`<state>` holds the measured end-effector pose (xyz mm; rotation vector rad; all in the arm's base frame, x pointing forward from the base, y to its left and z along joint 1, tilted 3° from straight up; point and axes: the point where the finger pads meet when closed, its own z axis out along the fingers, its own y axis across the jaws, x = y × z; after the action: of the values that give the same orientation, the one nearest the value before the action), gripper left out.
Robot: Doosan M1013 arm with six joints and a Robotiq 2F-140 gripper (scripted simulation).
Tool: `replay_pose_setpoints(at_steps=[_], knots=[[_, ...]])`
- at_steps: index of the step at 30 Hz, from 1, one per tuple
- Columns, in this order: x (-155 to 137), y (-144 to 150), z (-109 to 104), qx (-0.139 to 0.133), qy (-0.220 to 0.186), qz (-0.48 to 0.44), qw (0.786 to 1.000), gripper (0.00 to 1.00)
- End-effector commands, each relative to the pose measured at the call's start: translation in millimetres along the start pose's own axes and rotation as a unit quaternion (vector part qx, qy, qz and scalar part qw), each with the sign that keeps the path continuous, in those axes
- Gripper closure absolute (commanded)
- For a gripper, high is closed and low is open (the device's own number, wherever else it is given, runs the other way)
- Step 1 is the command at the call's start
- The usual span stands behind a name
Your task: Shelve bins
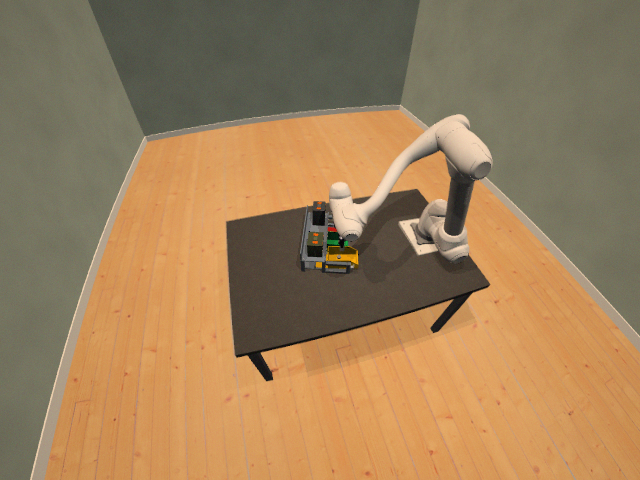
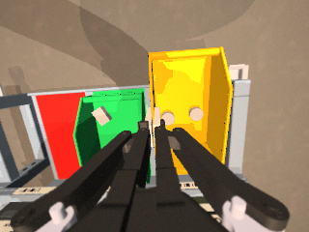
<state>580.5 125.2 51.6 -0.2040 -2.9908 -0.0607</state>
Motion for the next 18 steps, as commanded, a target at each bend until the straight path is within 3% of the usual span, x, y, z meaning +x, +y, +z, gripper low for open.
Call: replay_pose_setpoints(at_steps=[1,18], knots=[[0.0,0.0,-0.1,0.000,0.000,0.000,1.000,0.90],[0.3,0.0,0.4,0.000,-0.003,0.000,1.000,0.90]])
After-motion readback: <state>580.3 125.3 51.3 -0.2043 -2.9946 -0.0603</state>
